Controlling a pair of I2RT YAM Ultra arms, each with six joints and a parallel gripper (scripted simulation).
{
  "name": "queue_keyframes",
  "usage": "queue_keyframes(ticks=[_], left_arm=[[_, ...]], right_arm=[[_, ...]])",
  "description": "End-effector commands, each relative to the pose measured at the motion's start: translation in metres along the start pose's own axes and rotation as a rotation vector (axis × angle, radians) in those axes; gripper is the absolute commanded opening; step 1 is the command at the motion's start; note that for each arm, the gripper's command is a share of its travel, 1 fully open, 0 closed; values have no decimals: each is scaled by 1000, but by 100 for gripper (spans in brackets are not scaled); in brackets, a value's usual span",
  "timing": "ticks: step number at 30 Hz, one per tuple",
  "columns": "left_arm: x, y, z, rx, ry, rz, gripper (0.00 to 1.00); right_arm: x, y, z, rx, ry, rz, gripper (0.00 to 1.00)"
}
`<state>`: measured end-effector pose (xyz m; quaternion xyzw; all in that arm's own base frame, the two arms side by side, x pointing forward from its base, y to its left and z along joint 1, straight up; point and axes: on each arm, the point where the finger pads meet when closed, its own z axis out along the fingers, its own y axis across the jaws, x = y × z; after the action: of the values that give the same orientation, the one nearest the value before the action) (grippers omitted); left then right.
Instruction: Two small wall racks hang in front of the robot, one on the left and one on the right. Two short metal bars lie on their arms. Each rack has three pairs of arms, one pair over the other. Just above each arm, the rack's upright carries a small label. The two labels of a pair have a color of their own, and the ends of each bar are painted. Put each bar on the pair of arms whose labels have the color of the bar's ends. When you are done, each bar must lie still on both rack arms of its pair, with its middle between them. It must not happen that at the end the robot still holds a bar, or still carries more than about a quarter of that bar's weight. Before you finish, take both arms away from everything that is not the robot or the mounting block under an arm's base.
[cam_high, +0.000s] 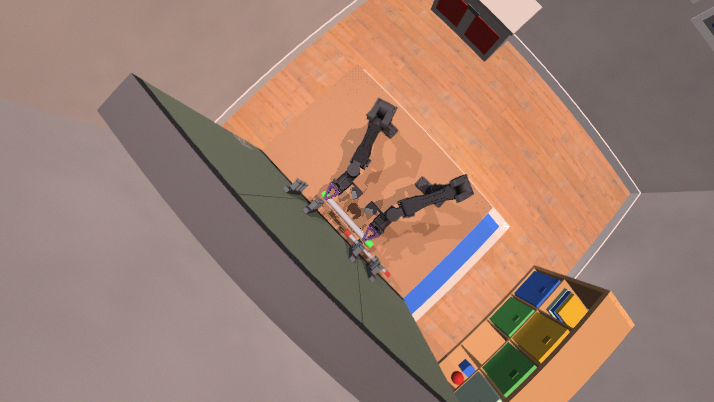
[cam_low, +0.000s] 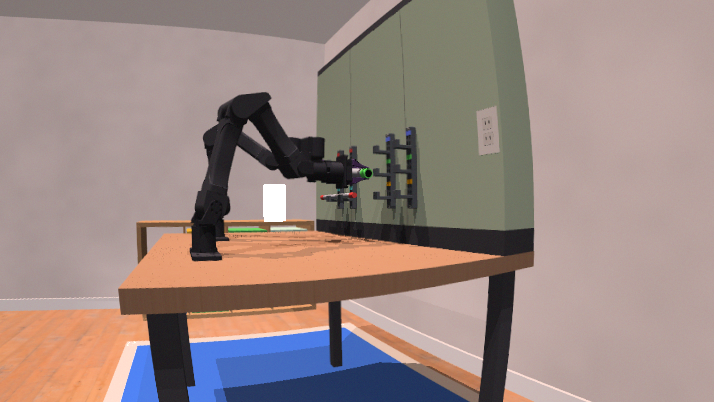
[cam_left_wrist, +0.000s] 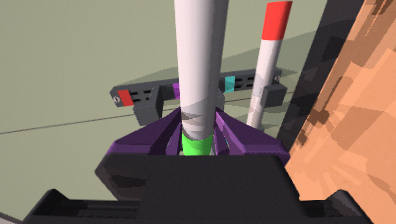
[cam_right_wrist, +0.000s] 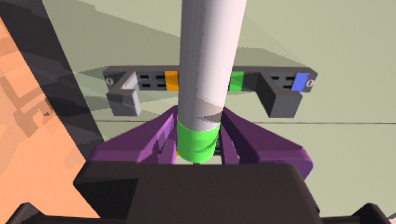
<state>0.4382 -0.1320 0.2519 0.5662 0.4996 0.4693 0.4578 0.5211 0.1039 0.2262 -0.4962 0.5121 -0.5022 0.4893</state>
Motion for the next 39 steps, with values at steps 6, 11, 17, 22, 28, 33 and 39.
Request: queue_keyframes(ticks=[6, 11, 17, 22, 28, 33, 39], left_arm=[[-1, 44, -8, -143, -4, -76, 0], [-2, 43, -8, -143, -4, -76, 0], [-2, 41, -7, -143, -4, -76, 0], [-2, 41, -7, -143, -4, -76, 0], [-2, 40, -7, -143, -4, -76, 0], [-3, 39, -6, -143, -4, -76, 0], [-3, 38, -6, -143, -4, -76, 0]], right_arm=[[-3, -4, -1, 18, -6, 0, 0], [-3, -4, -1, 18, -6, 0, 0], [-3, -4, -1, 18, -6, 0, 0], [-3, -4, -1, 18, -6, 0, 0], [-3, -4, -1, 18, -7, 0, 0], [-3, -4, -1, 18, -7, 0, 0], [-3, -4, -1, 18, -7, 0, 0]])
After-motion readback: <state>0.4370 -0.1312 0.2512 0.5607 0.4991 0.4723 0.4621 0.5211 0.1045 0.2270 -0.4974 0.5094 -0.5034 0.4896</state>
